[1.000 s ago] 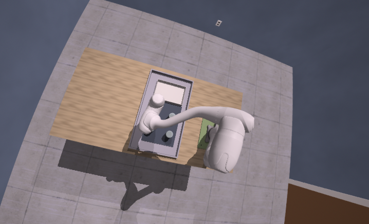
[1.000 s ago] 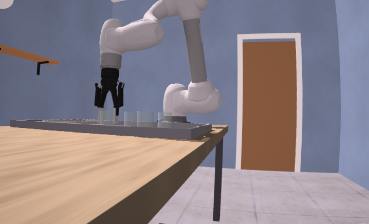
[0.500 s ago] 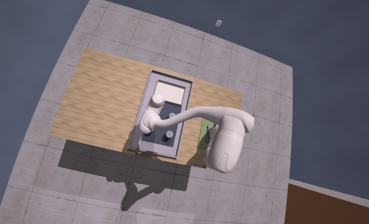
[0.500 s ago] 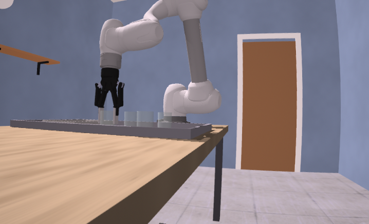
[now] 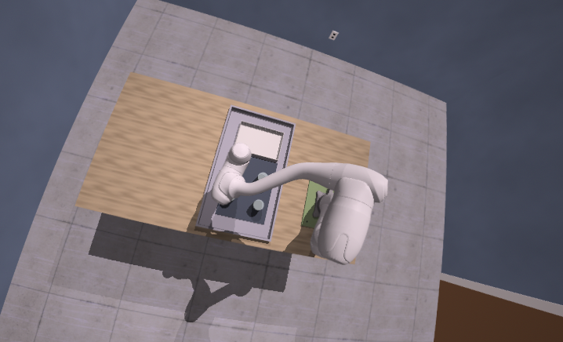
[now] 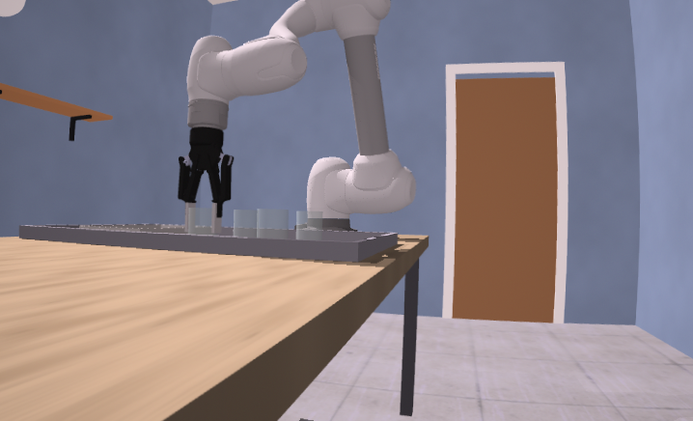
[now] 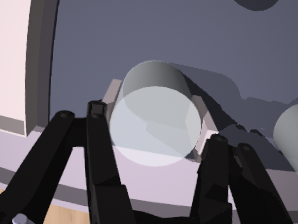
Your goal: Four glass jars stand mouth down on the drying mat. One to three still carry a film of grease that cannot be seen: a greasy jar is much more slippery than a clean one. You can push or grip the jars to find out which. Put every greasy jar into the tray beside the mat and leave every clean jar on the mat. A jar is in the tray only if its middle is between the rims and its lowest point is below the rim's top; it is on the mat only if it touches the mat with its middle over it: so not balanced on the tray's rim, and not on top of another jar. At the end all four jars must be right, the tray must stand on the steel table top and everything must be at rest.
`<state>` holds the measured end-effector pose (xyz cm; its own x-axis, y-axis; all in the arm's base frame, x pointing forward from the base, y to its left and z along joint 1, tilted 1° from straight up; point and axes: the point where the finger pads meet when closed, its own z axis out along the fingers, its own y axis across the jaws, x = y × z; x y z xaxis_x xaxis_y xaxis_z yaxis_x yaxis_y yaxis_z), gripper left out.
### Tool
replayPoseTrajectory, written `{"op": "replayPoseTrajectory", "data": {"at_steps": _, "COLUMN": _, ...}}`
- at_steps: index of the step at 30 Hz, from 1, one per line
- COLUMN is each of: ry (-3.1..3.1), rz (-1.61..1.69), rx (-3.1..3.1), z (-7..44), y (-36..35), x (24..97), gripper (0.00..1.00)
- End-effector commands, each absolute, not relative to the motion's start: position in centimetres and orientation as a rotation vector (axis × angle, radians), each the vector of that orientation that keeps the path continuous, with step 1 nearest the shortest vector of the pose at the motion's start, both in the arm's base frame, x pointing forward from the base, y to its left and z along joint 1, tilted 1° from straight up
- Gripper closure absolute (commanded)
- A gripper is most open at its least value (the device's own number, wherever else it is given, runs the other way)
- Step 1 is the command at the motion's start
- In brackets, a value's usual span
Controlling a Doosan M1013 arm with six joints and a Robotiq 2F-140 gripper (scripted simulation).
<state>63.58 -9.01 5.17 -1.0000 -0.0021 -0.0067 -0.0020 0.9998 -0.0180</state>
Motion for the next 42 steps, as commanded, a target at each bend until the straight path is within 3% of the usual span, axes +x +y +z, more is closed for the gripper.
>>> {"op": "replayPoseTrajectory", "data": {"at_steps": 1, "ry": 3.141, "rz": -0.025, "rx": -0.013, "z": 4.68, "y": -9.08, "x": 63.20, "gripper": 0.57}}
{"op": "replayPoseTrajectory", "data": {"at_steps": 42, "ry": 3.141, "rz": -0.025, "rx": -0.013, "z": 4.68, "y": -9.08, "x": 63.20, "gripper": 0.66}}
